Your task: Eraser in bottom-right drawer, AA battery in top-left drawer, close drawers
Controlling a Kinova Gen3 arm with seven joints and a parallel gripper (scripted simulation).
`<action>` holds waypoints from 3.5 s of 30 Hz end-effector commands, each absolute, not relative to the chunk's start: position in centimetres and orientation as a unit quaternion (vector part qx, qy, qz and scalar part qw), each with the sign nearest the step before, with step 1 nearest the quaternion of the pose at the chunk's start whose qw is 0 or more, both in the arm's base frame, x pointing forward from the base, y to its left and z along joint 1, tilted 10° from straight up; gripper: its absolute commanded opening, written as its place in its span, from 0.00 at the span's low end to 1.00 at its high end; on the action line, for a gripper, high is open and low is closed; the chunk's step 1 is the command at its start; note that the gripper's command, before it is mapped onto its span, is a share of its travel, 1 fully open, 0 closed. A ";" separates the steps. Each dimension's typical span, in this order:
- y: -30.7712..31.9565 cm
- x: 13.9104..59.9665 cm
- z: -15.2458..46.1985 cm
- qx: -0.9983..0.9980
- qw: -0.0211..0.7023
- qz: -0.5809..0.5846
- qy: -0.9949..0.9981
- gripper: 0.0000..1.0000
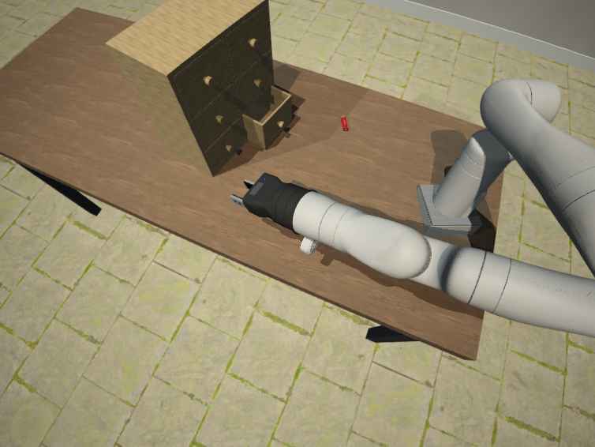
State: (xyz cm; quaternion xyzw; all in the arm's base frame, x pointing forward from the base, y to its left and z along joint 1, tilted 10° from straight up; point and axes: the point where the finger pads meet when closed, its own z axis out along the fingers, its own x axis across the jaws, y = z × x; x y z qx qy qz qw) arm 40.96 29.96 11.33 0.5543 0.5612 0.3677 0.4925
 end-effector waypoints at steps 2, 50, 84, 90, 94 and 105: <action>30.1 40.9 11.4 0.555 0.492 0.369 0.561 0.75; 30.2 40.9 11.9 0.587 0.448 0.332 0.587 1.00; 30.5 40.7 14.3 0.715 0.198 0.082 0.665 1.00; 30.5 40.7 14.6 0.724 0.163 0.049 0.668 1.00; 30.6 40.6 14.9 0.730 0.132 0.022 0.671 1.00; 30.7 40.6 15.2 0.736 0.094 -0.013 0.671 1.00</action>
